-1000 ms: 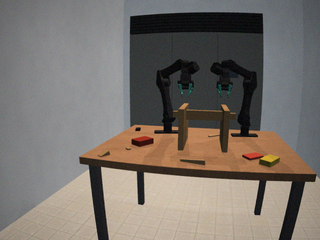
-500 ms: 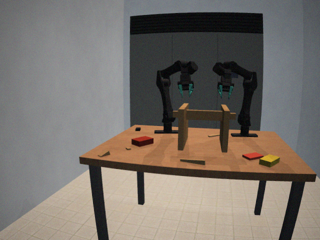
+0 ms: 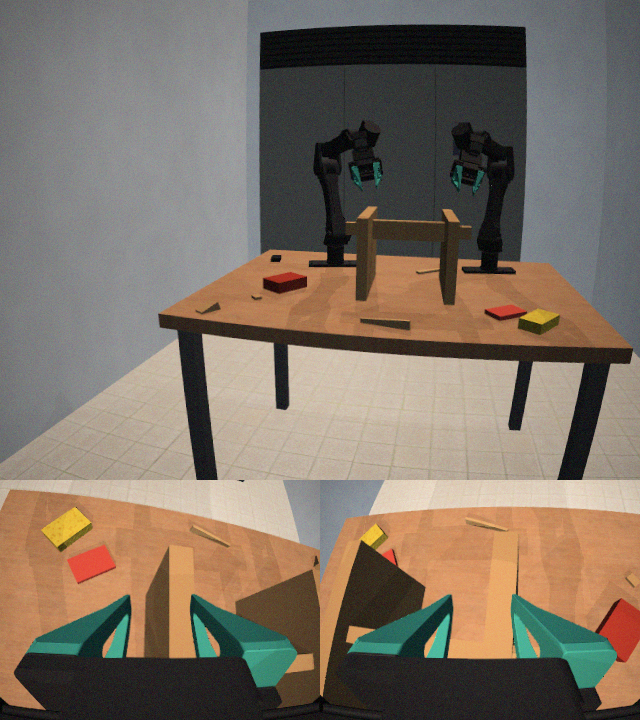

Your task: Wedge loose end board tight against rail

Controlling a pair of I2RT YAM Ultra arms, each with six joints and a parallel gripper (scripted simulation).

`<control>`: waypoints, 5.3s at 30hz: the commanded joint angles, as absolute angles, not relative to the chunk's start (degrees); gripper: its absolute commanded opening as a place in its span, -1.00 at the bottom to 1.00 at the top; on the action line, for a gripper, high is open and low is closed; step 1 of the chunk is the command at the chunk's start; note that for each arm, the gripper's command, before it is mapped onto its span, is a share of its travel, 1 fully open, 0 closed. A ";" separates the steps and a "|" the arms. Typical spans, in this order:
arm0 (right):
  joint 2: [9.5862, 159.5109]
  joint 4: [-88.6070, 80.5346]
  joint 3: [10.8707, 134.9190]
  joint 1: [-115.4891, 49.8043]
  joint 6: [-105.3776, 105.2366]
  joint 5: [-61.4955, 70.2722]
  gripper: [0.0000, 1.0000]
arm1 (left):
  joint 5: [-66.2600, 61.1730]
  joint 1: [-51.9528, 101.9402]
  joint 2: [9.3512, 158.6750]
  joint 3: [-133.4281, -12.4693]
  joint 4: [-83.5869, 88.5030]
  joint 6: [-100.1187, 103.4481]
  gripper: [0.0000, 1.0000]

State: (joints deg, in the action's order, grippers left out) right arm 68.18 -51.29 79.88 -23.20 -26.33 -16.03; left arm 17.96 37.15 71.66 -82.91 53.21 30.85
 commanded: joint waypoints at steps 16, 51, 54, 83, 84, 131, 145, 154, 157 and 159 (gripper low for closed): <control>61.82 -17.88 68.10 -9.63 -8.59 -5.44 -0.10 | 6.38 15.98 62.82 -69.59 18.79 10.03 -0.09; 59.73 0.16 62.15 -0.09 0.19 -0.24 -0.10 | 0.09 0.22 60.05 -62.17 -1.87 -0.11 -0.25; 59.70 0.43 62.15 -0.36 0.23 -0.33 -0.10 | 0.23 0.49 60.25 -62.22 -1.73 -0.17 -0.25; 59.67 0.83 62.13 -0.04 0.17 -0.29 -0.10 | -0.59 24.81 60.03 -62.09 -1.59 0.34 -0.25; 59.67 0.83 62.13 -0.04 0.17 -0.29 -0.10 | -0.16 25.94 60.04 -62.11 -1.60 0.40 -0.25; 59.67 0.83 62.13 -0.04 0.17 -0.29 -0.10 | -0.35 61.65 70.40 -62.30 20.50 6.53 -0.25; 59.67 0.83 62.13 -0.04 0.17 -0.29 -0.10 | 0.10 71.69 74.01 -62.30 28.75 9.02 -0.25; 59.67 0.83 62.13 -0.04 0.17 -0.29 -0.10 | 0.18 79.42 77.41 -62.04 34.97 10.70 -0.25; 59.67 0.83 62.13 -0.04 0.17 -0.29 -0.10 | 0.29 81.95 78.82 -61.87 37.30 11.39 -0.25; 59.67 0.83 62.13 -0.04 0.17 -0.29 -0.10 | 1.31 81.03 79.74 -58.63 40.00 11.90 -0.25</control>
